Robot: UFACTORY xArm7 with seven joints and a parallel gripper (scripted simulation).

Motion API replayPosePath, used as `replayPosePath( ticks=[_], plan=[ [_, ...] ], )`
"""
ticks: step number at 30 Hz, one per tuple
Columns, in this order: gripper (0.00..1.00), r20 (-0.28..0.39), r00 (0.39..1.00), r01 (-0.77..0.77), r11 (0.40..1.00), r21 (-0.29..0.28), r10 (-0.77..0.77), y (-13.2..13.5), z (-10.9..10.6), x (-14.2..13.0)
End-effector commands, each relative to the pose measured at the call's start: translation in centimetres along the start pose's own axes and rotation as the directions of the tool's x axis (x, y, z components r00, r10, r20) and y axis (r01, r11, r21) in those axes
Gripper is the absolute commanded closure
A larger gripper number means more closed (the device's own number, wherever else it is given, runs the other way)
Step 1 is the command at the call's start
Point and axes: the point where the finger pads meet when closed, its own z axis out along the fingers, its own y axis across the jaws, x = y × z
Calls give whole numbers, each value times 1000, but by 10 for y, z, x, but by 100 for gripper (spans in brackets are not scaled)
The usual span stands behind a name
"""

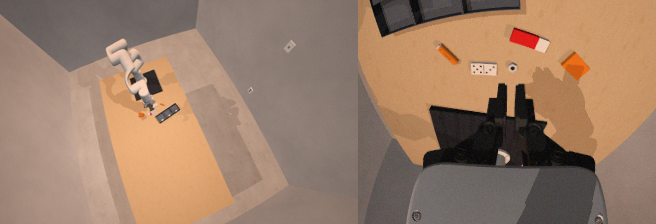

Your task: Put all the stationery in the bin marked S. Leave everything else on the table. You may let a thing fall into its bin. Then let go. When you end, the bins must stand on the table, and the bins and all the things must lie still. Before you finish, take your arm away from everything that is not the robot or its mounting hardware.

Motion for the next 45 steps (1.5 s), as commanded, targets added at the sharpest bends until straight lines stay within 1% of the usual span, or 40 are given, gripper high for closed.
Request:
replayPosePath(
  ticks=[1, 4, 15, 28, 33, 35, 45],
  plan=[
    [93, 0, 1000, 23, 1000, 11, -23, -7, 24, 27],
    [93, 0, 1000, 23, 1000, 11, -23, -13, 45, 47],
    [93, -1, 1000, 22, 1000, 11, -22, -28, 98, 94],
    [93, -1, 1000, 22, 1000, 11, -22, -28, 99, 95],
    [93, -1, 1000, 22, 1000, 11, -22, -29, 112, 95],
    [93, -1, 1000, 22, 1000, 11, -22, -29, 112, 95],
    [93, -1, 1000, 22, 1000, 11, -22, -29, 139, 95]
  ],
)
